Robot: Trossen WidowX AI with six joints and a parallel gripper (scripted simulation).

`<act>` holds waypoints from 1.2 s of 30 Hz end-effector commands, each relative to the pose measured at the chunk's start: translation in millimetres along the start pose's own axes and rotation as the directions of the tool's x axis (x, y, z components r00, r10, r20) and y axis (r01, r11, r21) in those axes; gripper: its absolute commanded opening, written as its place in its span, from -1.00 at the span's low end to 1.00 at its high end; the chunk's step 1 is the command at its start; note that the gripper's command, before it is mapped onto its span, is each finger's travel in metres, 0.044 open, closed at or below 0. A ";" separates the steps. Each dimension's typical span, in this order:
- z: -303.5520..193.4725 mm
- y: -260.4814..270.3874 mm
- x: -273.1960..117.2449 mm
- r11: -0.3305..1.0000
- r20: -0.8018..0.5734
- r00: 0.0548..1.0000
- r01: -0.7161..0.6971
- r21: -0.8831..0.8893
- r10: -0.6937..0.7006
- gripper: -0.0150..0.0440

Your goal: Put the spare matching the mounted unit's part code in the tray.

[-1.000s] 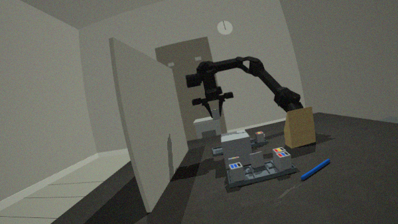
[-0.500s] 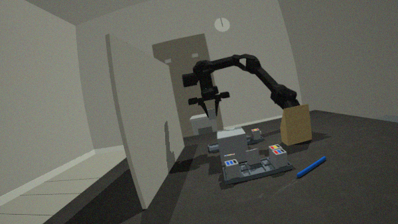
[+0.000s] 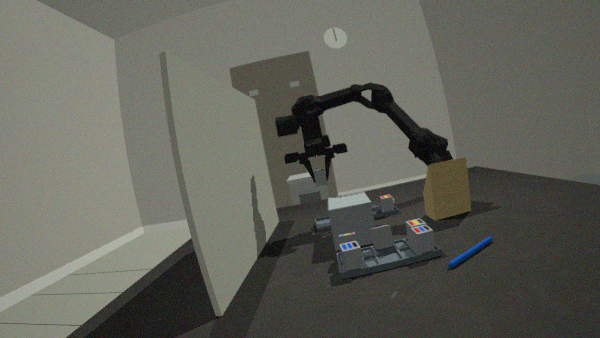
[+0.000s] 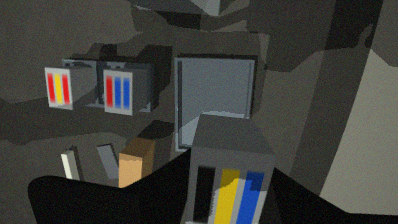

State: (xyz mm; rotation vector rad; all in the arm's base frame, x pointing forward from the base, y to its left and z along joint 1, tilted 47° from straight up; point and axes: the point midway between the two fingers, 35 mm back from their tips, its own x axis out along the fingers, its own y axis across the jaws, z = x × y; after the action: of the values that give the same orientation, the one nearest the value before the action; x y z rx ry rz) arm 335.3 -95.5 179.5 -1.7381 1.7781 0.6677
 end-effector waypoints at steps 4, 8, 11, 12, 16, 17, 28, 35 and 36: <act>1.0 0.2 6.3 1.000 -0.001 1.000 -0.002 -0.009 0.002 -0.49; 1.0 -0.2 9.8 1.000 0.000 1.000 -0.002 -0.009 0.002 -0.49; 1.1 -0.5 12.4 1.000 0.000 1.000 -0.002 -0.008 0.002 -0.49; 1.1 -0.6 13.3 1.000 0.000 1.000 -0.002 -0.008 0.002 -0.49; 1.1 -0.9 16.8 1.000 0.000 1.000 -0.002 -0.008 0.002 -0.49; 1.1 -0.9 17.7 1.000 0.000 1.000 -0.002 -0.008 0.002 -0.49; 1.1 -1.6 27.3 1.000 0.001 1.000 -0.001 -0.008 0.001 -0.49; 1.0 -1.8 33.4 1.000 0.001 1.000 -0.001 -0.008 0.001 -0.49; 1.0 -1.8 34.2 1.000 0.001 1.000 -0.001 -0.008 0.001 -0.49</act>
State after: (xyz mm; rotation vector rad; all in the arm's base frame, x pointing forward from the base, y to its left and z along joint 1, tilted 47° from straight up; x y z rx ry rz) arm 337.9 -118.3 157.9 -1.7380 1.7767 0.6670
